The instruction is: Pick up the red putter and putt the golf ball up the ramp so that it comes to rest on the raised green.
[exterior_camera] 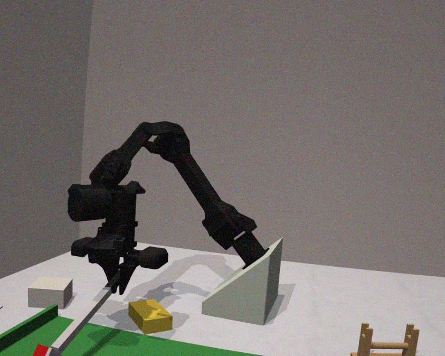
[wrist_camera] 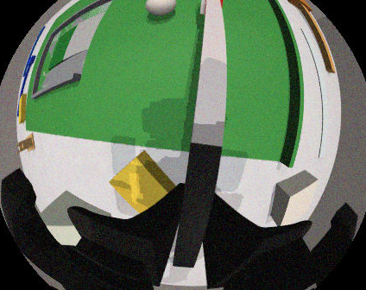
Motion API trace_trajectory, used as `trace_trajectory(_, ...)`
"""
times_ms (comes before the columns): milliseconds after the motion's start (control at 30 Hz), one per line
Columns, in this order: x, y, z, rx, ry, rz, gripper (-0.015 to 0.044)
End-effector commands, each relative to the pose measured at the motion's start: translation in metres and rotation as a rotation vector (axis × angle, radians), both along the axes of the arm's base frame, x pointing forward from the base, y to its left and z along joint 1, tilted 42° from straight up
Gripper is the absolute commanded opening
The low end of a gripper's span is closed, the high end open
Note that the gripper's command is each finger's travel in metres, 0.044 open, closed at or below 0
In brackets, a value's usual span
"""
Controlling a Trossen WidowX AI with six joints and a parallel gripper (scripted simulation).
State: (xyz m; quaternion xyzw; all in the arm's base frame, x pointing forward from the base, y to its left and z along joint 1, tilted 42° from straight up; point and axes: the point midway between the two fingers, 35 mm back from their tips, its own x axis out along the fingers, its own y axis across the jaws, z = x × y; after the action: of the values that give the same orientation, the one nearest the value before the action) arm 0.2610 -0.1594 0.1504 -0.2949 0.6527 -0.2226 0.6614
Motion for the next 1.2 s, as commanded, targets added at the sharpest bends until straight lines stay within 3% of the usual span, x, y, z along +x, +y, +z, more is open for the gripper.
trace_trajectory(0, 0.000, 0.000, 0.000, 0.000, 0.000, 0.000, 0.0000)
trace_trajectory(867, 0.002, -0.022, 0.015, 0.004, 0.006, 0.002, 0.0000)
trace_trajectory(1167, 0.000, 0.049, -0.052, 0.022, 0.007, 0.004, 0.0000)
